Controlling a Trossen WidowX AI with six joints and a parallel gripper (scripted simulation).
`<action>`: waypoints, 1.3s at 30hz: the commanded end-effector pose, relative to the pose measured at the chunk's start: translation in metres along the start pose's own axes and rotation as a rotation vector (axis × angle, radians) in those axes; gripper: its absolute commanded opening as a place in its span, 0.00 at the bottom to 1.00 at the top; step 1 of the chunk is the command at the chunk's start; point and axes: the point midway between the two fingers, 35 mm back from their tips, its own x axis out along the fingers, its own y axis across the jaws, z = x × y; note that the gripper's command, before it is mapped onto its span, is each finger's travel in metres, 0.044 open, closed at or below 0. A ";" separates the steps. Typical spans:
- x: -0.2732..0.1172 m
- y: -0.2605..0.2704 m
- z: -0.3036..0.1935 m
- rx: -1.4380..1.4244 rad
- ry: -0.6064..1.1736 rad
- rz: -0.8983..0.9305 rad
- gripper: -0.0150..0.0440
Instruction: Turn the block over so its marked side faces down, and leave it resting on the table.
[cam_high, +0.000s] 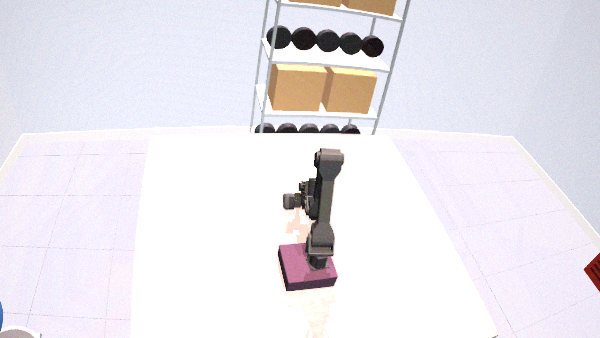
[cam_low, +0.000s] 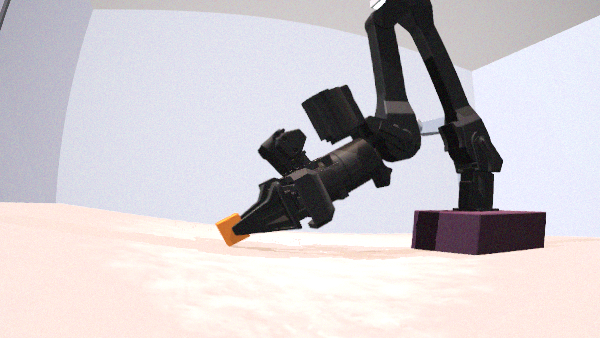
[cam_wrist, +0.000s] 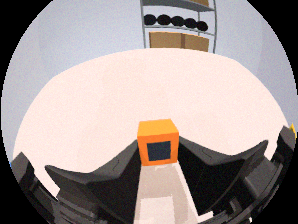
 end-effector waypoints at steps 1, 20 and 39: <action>-0.004 0.001 0.000 0.003 -0.033 0.005 0.25; -0.006 0.001 0.002 0.003 -0.055 0.004 0.30; -0.006 0.001 0.002 0.003 -0.055 0.004 1.00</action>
